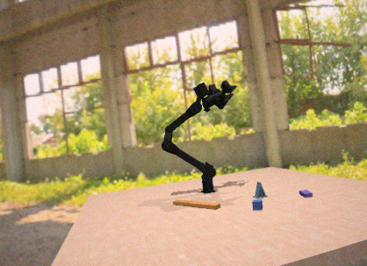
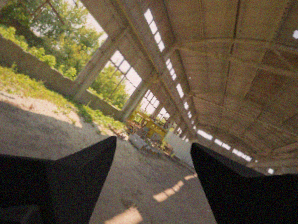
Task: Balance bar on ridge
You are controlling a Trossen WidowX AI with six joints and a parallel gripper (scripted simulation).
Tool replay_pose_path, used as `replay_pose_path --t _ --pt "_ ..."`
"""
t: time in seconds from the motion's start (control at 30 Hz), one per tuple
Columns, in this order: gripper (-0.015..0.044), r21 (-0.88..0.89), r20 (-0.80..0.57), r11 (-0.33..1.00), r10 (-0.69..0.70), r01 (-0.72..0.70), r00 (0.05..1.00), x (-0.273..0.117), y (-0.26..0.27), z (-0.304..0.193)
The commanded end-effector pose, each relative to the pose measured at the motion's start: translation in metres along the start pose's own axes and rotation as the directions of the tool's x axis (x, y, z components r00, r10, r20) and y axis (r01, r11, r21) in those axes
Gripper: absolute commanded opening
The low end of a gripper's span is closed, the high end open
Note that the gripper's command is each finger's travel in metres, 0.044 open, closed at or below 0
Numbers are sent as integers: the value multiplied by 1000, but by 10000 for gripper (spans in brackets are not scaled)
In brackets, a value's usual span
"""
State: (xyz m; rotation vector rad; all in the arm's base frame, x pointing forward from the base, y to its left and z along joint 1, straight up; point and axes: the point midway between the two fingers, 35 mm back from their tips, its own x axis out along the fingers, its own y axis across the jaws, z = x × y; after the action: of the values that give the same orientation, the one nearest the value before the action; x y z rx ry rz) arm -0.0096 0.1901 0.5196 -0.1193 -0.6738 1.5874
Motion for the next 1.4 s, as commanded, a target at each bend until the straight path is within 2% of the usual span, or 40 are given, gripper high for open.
replay_pose_path --t 0.0,0.3,0.6,1.07,1.37 --pt "315 -18 -65 999 -41 40 997 6 -9 -18" --pt "315 -63 -209 992 -117 106 971 12 -29 -57" --pt "315 -119 -381 978 -205 172 902 8 -55 -105" --pt "315 -194 -613 949 -316 250 724 -21 -97 -176" --pt "315 -209 -715 921 -373 328 591 -51 -121 -212"
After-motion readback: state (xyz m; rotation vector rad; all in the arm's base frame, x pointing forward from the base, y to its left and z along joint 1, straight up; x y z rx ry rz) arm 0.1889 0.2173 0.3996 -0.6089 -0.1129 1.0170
